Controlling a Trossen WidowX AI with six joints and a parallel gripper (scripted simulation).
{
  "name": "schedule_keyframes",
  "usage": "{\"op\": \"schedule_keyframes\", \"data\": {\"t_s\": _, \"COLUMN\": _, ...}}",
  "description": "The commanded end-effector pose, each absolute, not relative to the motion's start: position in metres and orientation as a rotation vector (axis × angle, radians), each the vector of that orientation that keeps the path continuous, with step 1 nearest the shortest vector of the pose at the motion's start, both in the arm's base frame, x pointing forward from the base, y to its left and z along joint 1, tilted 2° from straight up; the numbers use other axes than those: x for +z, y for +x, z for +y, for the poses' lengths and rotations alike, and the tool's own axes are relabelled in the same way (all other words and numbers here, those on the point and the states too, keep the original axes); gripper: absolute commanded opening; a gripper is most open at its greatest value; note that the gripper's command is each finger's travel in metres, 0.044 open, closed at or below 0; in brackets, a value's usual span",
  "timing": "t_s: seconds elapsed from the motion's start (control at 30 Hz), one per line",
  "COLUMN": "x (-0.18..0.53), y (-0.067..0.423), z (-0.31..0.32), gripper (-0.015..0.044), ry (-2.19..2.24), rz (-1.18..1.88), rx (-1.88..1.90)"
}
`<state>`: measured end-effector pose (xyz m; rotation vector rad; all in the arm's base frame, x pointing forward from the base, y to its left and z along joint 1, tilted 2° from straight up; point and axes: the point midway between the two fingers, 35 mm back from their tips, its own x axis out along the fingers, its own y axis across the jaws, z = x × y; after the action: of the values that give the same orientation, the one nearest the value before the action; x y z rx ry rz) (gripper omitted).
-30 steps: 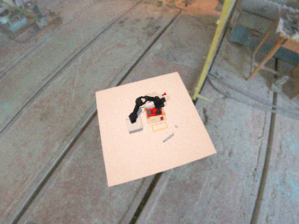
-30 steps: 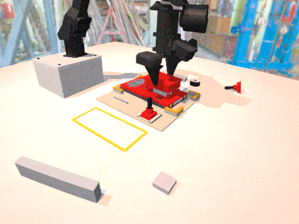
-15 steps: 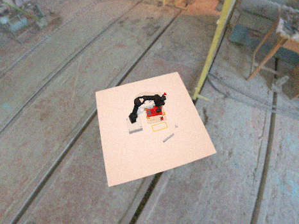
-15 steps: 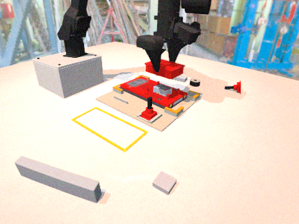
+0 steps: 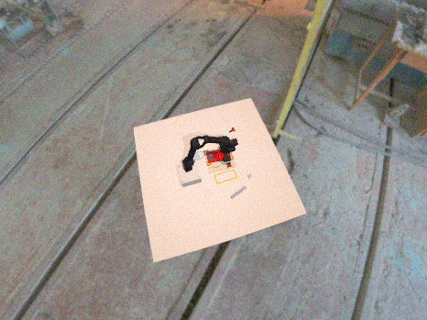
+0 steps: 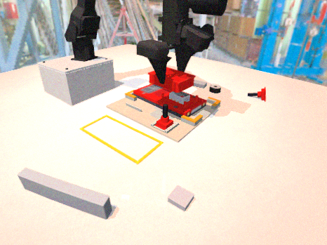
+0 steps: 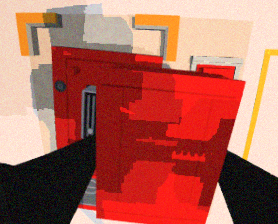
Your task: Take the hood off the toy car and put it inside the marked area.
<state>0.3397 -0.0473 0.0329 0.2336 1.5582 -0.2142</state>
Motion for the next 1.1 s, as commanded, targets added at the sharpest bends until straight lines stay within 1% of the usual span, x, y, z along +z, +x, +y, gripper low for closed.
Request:
{"op": "schedule_keyframes", "data": {"t_s": 0.0, "x": 0.034, "y": 0.336, "z": -0.061, "gripper": 0.0000, "ry": 0.217, "rz": 1.560, "rx": -0.212}}
{"op": "schedule_keyframes", "data": {"t_s": 0.53, "x": 0.036, "y": 0.316, "z": -0.122, "gripper": 0.0000, "ry": 0.220, "rz": 1.559, "rx": -0.220}}
{"op": "schedule_keyframes", "data": {"t_s": 1.07, "x": 0.038, "y": 0.284, "z": -0.179, "gripper": 0.0000, "ry": 0.226, "rz": 1.558, "rx": -0.230}}
